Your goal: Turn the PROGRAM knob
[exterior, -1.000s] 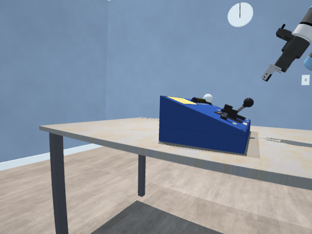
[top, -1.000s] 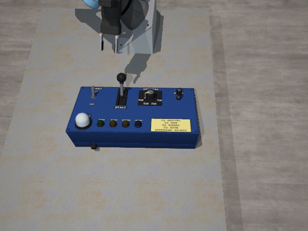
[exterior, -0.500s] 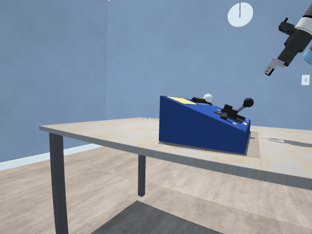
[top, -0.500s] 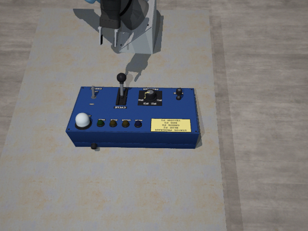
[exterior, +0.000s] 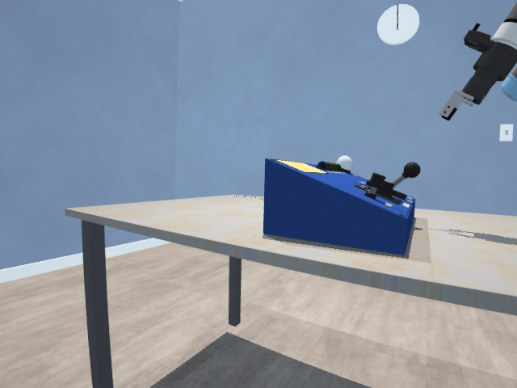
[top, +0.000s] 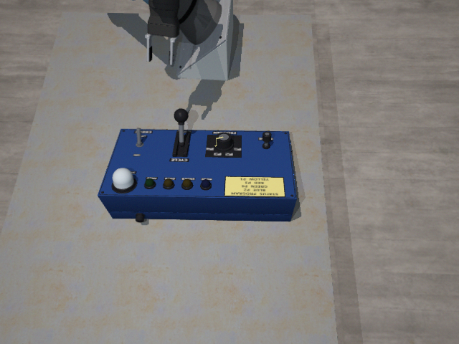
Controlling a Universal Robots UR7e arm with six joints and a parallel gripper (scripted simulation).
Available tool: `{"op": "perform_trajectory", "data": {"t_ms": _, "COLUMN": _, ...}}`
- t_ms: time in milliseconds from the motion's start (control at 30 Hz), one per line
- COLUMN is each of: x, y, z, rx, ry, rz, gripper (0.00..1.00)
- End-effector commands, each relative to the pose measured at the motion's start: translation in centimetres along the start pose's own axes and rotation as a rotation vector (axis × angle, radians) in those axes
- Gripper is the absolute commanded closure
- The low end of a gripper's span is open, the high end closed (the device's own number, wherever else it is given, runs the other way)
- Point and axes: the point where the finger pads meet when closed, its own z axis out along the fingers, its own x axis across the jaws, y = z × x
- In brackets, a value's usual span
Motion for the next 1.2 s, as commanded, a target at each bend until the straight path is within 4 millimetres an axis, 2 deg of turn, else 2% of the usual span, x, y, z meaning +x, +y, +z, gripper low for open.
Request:
{"op": "perform_trajectory", "data": {"t_ms": 0, "x": 0.0, "y": -0.1, "z": -0.2, "rx": 0.0, "ry": 0.0, "rz": 0.0, "gripper": 0.0}}
{"op": "perform_trajectory", "data": {"t_ms": 467, "x": -0.2, "y": -0.2, "z": -0.2, "rx": -0.003, "ry": -0.002, "rz": -0.002, "gripper": 0.0}}
{"op": "perform_trajectory", "data": {"t_ms": 600, "x": -1.2, "y": -0.6, "z": 0.2, "rx": -0.016, "ry": -0.009, "rz": -0.01, "gripper": 0.0}}
{"op": "perform_trajectory", "data": {"t_ms": 733, "x": -3.1, "y": -1.3, "z": 0.9, "rx": -0.042, "ry": -0.021, "rz": -0.025, "gripper": 0.0}}
{"op": "perform_trajectory", "data": {"t_ms": 800, "x": -3.1, "y": -1.3, "z": 0.9, "rx": -0.042, "ry": -0.021, "rz": -0.025, "gripper": 0.0}}
{"op": "perform_trajectory", "data": {"t_ms": 1167, "x": -11.7, "y": -2.8, "z": 4.5, "rx": -0.149, "ry": -0.067, "rz": -0.081, "gripper": 0.0}}
